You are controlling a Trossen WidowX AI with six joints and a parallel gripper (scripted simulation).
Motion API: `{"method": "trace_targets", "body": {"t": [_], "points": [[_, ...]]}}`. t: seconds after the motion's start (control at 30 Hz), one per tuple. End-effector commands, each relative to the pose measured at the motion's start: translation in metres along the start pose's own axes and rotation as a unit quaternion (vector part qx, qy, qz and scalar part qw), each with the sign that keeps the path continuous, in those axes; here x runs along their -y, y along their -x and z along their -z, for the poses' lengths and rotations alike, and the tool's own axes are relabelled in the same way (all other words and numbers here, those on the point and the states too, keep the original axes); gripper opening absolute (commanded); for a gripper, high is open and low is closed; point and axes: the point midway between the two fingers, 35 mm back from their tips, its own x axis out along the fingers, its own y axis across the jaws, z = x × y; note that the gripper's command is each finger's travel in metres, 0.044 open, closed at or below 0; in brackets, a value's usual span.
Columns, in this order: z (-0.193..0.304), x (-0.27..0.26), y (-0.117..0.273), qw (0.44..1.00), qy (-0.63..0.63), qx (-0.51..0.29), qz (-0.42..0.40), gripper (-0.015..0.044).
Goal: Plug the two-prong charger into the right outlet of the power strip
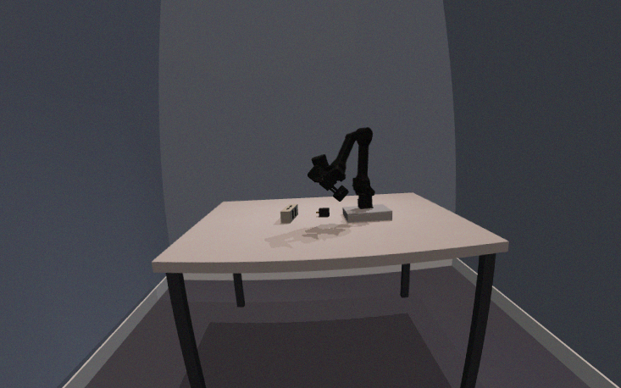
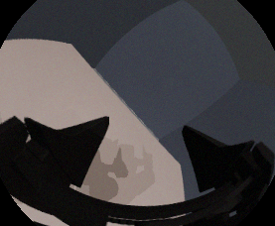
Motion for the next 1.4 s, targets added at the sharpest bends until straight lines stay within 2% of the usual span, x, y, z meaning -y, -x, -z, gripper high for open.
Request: {"method": "trace_targets", "body": {"t": [0.0, 0.3, 0.63, 0.97, 1.37], "points": [[0.017, 0.01, 0.007, 0.997, -0.063, -0.045, 0.016, 0.044], [0.057, 0.019, 0.03, 0.964, -0.215, -0.148, 0.055, 0.044], [0.095, 0.018, 0.066, 0.887, -0.372, -0.253, 0.106, 0.044], [0.121, 0.006, 0.108, 0.773, -0.507, -0.345, 0.162, 0.044], [0.132, -0.02, 0.165, 0.599, -0.631, -0.437, 0.228, 0.044]]}}
